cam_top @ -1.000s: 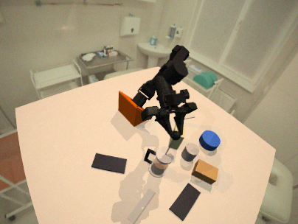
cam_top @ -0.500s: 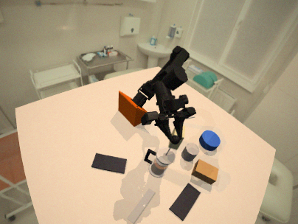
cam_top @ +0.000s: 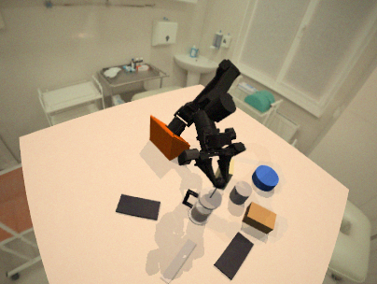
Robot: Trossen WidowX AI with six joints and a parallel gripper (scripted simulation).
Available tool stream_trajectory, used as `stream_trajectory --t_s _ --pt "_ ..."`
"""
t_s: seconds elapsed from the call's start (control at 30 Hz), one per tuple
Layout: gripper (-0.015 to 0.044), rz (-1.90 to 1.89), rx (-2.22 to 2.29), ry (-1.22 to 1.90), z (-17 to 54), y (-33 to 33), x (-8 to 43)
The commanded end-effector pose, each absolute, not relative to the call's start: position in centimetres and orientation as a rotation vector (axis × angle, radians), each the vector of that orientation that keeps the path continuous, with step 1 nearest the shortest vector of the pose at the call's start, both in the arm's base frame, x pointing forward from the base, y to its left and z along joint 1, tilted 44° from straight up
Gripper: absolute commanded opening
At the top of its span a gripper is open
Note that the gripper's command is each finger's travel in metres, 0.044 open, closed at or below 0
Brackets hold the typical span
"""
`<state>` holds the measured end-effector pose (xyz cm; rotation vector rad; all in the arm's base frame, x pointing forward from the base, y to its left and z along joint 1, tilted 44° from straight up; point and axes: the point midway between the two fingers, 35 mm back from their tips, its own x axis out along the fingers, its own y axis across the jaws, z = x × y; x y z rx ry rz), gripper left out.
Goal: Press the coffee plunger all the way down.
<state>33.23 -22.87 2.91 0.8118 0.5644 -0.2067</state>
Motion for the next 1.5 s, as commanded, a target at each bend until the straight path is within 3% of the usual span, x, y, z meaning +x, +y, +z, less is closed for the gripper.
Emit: stream_trajectory --t_s 0.0,1.47 --pt "0.0125 -0.195 0.842 0.615 0.7 -21.1 33.0" --pt "0.0125 -0.193 0.844 0.610 -1.5 -19.2 34.2"
